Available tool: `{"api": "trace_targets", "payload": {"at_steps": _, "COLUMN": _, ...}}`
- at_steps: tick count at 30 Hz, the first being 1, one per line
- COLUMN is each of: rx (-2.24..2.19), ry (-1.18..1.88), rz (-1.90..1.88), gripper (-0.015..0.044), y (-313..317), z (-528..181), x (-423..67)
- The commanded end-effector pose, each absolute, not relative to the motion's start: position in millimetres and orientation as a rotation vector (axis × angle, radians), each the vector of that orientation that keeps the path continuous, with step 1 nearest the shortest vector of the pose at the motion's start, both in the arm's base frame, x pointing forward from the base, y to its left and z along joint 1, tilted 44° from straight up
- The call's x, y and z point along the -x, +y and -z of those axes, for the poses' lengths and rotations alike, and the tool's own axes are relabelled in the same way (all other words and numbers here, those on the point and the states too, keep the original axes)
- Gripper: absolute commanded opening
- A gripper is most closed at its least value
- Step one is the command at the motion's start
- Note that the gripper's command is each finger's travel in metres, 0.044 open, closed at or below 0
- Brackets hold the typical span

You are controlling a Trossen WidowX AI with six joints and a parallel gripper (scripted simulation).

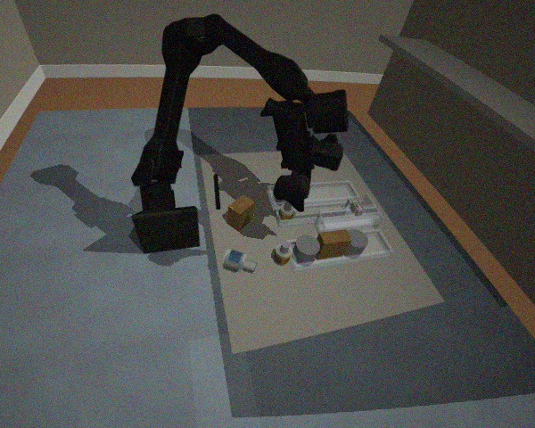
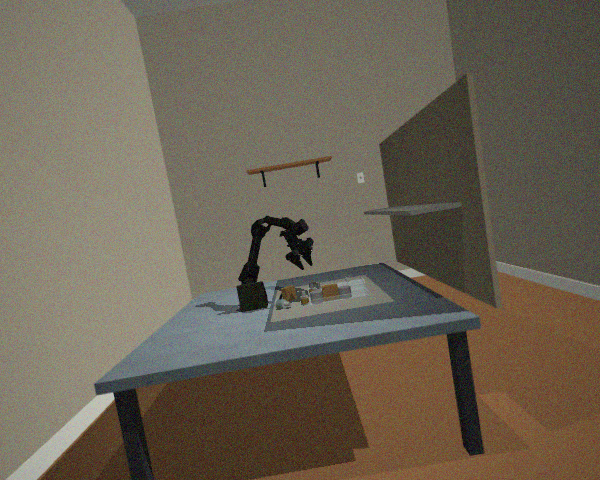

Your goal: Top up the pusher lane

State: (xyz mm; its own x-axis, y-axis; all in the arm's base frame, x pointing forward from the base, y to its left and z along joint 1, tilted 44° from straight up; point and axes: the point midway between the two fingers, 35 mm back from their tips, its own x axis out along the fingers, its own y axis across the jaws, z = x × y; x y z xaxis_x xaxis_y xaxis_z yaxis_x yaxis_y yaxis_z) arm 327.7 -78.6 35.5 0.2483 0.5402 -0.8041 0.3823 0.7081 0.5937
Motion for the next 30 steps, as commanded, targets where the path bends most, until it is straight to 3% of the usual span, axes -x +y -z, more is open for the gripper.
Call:
{"api": "trace_targets", "payload": {"at_steps": 1, "rx": -0.543, "ry": 1.526, "rz": -0.556, "gripper": 0.044, "y": -85, "z": 32, "x": -311}}
{"api": "trace_targets", "payload": {"at_steps": 6, "rx": -0.471, "ry": 1.537, "rz": -0.711, "gripper": 0.044, "y": -84, "z": 49, "x": -302}}
{"api": "trace_targets", "payload": {"at_steps": 30, "rx": -0.472, "ry": 1.536, "rz": -0.712, "gripper": 0.044, "y": -66, "z": 65, "x": -298}}
